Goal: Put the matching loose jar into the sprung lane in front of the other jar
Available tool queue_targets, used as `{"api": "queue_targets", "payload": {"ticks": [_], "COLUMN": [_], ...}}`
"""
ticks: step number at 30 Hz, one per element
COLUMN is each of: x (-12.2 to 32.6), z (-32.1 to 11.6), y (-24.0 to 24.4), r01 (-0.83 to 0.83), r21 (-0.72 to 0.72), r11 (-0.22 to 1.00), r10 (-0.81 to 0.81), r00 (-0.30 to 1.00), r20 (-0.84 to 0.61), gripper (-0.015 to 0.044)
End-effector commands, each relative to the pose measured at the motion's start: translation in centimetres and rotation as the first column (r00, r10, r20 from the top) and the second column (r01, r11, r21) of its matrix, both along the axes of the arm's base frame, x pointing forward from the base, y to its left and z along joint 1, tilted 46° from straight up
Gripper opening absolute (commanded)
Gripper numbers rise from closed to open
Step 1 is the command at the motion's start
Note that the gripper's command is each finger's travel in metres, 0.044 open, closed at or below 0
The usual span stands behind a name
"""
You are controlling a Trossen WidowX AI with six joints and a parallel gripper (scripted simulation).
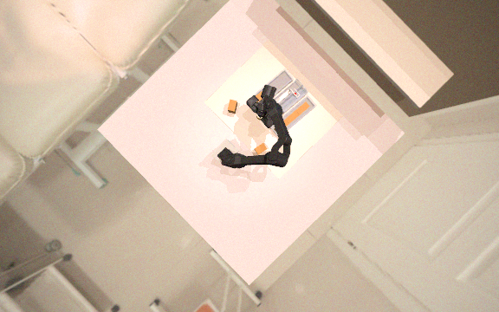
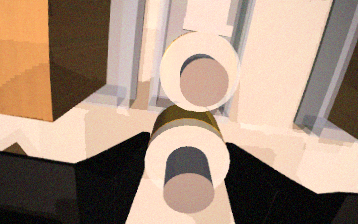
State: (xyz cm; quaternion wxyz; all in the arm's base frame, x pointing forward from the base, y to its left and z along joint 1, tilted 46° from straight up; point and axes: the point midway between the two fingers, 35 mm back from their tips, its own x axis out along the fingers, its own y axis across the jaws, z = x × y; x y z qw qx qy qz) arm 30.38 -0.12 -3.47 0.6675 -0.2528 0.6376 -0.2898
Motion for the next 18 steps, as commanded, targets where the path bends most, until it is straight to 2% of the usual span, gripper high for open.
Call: {"api": "queue_targets", "payload": {"ticks": [1, 18], "x": [0.96, 1.71], "z": [0.09, 0.14], "y": [0.03, -0.01], "r01": [-0.004, -0.004], "r21": [-0.003, -0.003], "r11": [1.0, 1.0], "r10": [0.004, 0.004], "r00": [1.0, 1.0], "r20": [0.021, 0.021], "gripper": [0.0, 0.0]}}
